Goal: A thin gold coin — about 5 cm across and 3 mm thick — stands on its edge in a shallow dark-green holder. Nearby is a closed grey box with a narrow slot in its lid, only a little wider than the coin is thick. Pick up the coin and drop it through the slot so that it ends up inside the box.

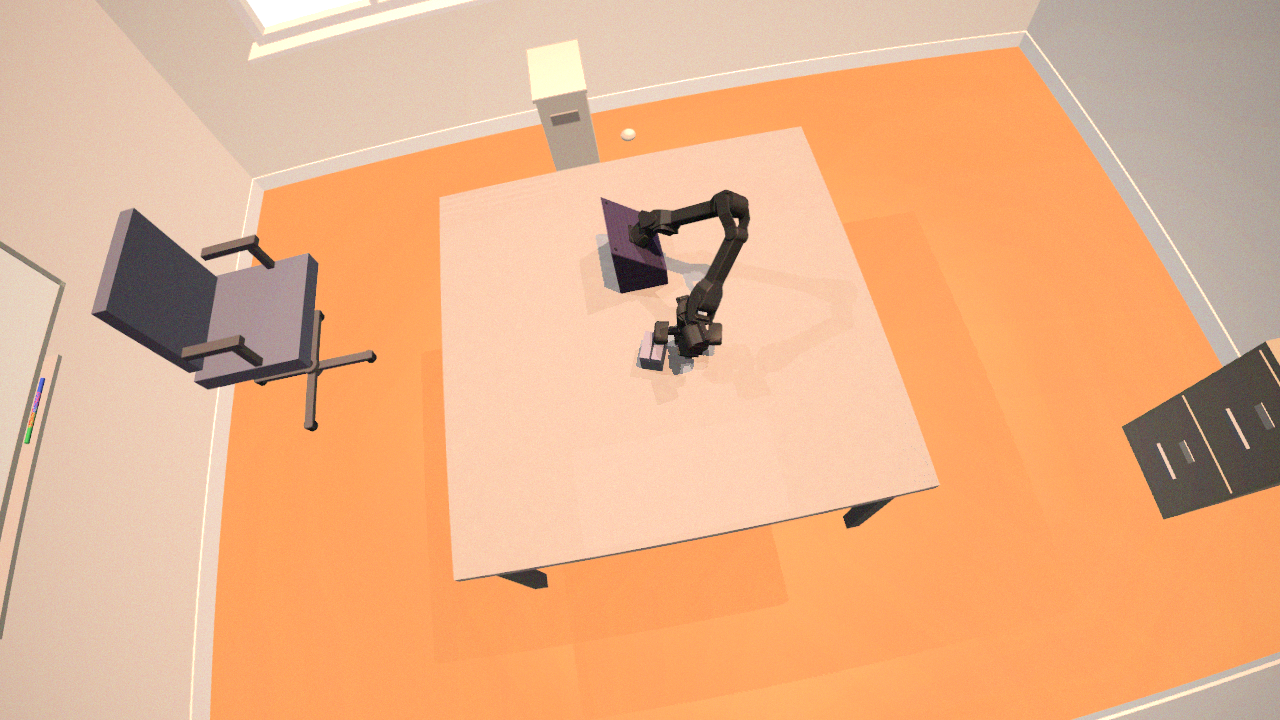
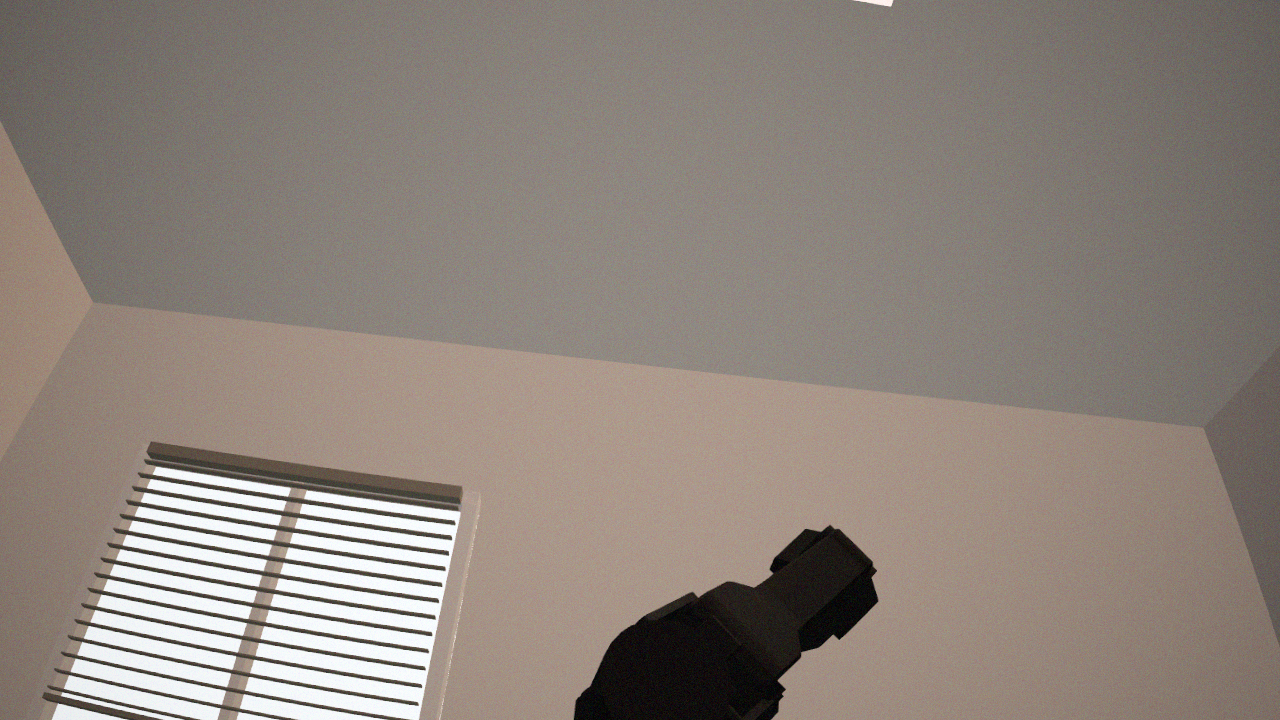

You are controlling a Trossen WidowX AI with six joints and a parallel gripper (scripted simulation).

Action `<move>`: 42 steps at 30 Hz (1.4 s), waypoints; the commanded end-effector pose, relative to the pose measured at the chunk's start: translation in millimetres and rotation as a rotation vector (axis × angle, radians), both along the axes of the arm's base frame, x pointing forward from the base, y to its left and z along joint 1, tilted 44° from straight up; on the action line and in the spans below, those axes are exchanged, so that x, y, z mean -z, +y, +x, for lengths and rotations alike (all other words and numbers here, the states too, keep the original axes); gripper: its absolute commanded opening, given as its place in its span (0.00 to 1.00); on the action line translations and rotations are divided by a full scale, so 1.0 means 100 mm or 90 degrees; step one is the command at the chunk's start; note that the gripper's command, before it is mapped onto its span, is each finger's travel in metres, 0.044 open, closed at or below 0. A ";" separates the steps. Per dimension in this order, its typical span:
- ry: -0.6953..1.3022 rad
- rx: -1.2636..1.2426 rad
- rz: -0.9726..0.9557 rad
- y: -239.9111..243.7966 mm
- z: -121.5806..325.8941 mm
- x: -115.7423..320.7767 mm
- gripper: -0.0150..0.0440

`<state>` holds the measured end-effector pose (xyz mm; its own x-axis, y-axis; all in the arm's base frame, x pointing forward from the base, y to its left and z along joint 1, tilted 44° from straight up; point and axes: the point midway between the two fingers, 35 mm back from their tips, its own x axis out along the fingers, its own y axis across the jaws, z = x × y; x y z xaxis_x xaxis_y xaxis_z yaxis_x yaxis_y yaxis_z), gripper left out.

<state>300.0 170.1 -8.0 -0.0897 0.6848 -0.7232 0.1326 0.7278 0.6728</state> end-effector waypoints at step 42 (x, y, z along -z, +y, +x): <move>0.021 0.020 -0.004 -0.64 0.10 -0.69 0.25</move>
